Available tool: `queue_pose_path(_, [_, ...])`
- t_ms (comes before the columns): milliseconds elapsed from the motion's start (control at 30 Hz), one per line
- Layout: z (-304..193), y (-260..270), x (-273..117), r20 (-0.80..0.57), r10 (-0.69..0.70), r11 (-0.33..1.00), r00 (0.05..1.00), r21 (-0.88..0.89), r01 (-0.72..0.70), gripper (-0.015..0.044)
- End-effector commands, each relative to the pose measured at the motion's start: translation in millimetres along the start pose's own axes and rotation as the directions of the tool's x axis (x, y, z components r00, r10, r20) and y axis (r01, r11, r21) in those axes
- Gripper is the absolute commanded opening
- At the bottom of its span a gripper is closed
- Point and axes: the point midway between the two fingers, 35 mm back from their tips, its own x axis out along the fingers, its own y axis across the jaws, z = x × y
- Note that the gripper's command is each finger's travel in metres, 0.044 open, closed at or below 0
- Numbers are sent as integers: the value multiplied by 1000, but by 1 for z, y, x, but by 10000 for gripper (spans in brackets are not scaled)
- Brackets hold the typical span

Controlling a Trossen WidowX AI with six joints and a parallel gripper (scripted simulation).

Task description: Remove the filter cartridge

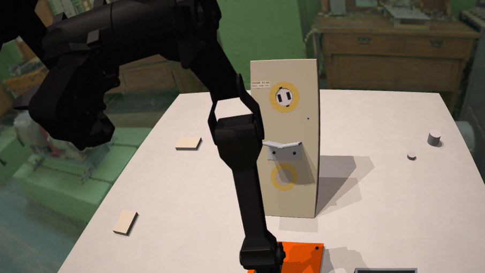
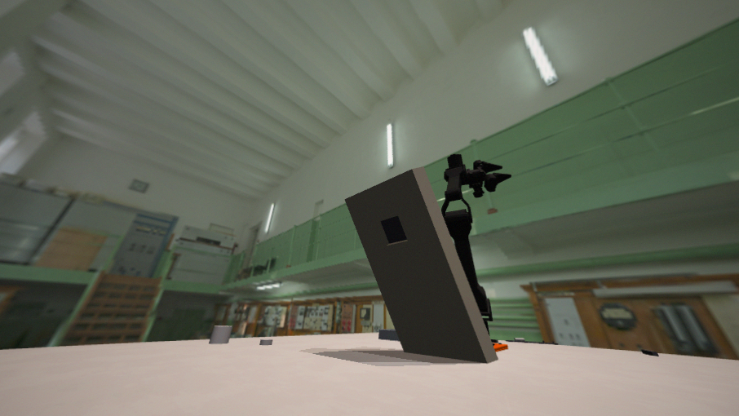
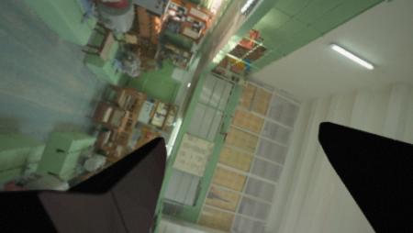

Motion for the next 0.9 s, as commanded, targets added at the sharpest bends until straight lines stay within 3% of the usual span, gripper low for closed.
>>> queue_pose_path(0, [2,-1,-1,10,-6,1000,1000,4,6,374])
queue_pose_path(167, [54,-22,-24,259,-163,982,952,132,132,242])
queue_pose_path(367, [115,-43,-84,567,-350,927,746,327,186,91])
queue_pose_path(633, [161,-46,-197,826,-489,868,279,491,67,91])
queue_pose_path(867, [158,-20,-304,858,-476,880,-195,467,-91,91])
